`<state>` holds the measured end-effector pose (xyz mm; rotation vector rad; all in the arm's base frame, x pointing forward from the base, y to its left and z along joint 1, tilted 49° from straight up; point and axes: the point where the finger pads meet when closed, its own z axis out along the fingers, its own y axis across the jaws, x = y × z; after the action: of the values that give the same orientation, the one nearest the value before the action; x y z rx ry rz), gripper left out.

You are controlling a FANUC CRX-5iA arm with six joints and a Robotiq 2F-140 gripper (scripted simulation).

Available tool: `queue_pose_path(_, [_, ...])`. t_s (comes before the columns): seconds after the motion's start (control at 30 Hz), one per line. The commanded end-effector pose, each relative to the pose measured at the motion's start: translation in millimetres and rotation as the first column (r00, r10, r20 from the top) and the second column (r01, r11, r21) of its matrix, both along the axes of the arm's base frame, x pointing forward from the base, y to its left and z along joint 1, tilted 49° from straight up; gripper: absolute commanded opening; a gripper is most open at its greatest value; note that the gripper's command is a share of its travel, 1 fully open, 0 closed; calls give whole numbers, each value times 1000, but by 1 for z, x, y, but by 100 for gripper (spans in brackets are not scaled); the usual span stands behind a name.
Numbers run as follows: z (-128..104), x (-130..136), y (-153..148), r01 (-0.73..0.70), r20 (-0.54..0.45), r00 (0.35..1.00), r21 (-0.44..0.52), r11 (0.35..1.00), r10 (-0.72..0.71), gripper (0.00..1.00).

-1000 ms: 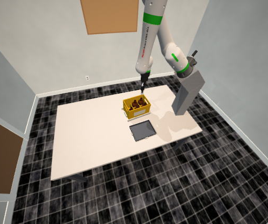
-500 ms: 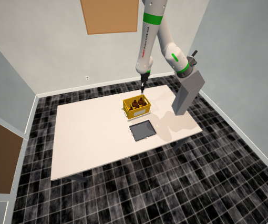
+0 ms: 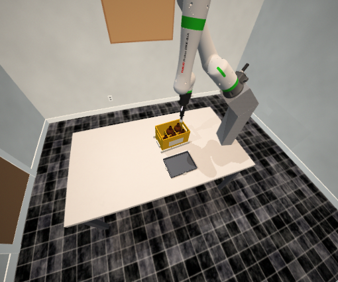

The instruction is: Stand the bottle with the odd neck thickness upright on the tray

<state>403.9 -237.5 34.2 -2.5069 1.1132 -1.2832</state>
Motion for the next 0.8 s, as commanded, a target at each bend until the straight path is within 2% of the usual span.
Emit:
queue_pose_path(0.0, [-9, 5, 40, 61, -46, 997, -46, 997, -63, 10])
queue_pose_path(0.07, [-12, 5, 51, 60, -45, 997, -52, 997, -63, 10])
queue_pose_path(0.27, [-12, 5, 52, 60, -45, 997, -53, 997, -63, 10])
queue_pose_path(0.3, [-12, 5, 52, 60, -45, 997, -53, 997, -63, 44])
queue_pose_path(0.77, [-12, 5, 52, 60, -45, 997, -53, 997, -63, 44])
